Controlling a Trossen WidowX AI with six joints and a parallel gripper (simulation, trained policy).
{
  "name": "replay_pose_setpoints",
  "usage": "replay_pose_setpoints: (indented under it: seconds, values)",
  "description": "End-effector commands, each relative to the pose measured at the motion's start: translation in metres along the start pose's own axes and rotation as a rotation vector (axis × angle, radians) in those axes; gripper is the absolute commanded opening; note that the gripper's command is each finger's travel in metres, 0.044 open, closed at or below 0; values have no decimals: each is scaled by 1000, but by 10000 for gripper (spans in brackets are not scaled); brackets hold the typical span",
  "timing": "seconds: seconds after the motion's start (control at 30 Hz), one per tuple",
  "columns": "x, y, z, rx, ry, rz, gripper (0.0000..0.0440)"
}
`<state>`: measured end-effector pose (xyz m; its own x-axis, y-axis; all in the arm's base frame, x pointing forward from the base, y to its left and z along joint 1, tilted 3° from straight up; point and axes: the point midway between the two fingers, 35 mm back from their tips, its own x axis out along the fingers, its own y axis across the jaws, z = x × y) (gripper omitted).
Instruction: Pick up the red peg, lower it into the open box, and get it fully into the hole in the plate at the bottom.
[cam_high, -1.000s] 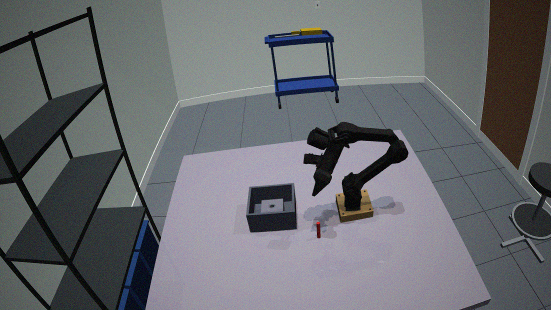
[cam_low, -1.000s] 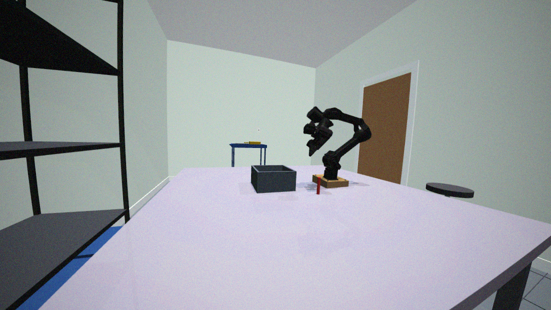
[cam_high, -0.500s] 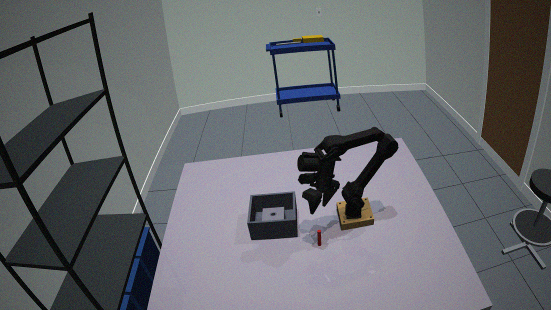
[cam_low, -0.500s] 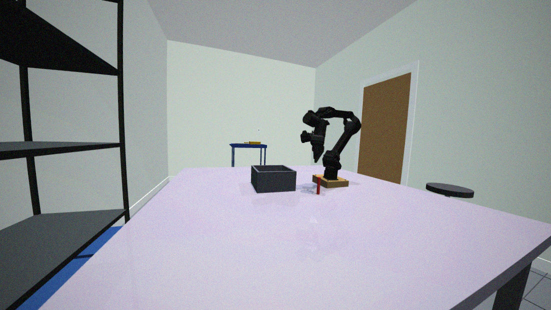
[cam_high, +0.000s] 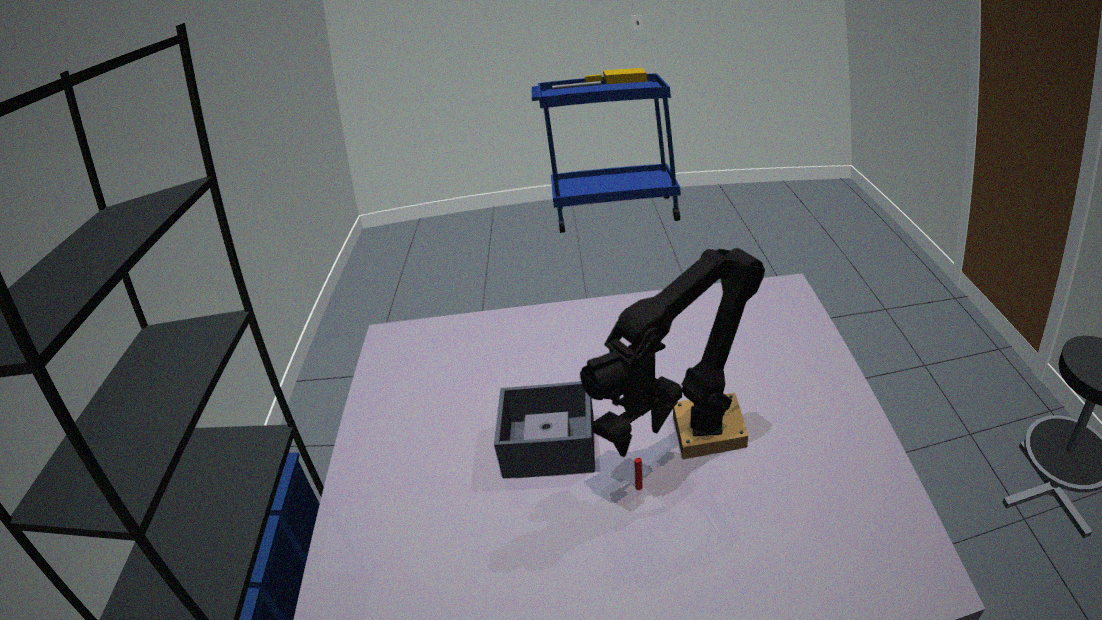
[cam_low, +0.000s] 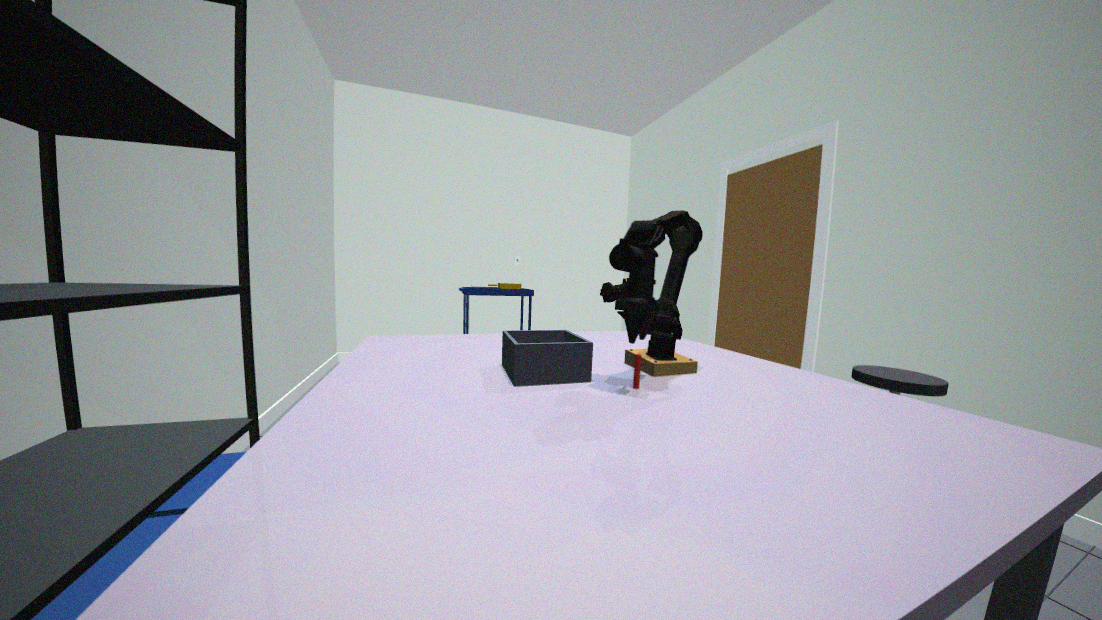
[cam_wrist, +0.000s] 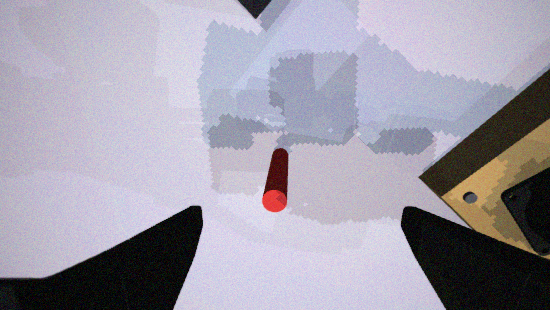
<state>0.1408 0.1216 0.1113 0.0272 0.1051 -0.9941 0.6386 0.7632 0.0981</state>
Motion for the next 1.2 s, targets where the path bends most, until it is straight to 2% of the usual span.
replay_pose_setpoints:
  seconds: [0.0, 0.3, 0.6, 0.67, 1.0, 1.17]
  values:
    - [14, 7, -7, 16, -11, -41, 440]
    - [51, 12, -16, 6, -32, -86, 440]
    - [88, 15, -15, -25, -68, -77, 430]
    - [94, 15, -14, -34, -70, -82, 396]
    - [113, 12, -11, -40, -68, -139, 134]
    - [114, 12, -10, -36, -71, -175, 18]
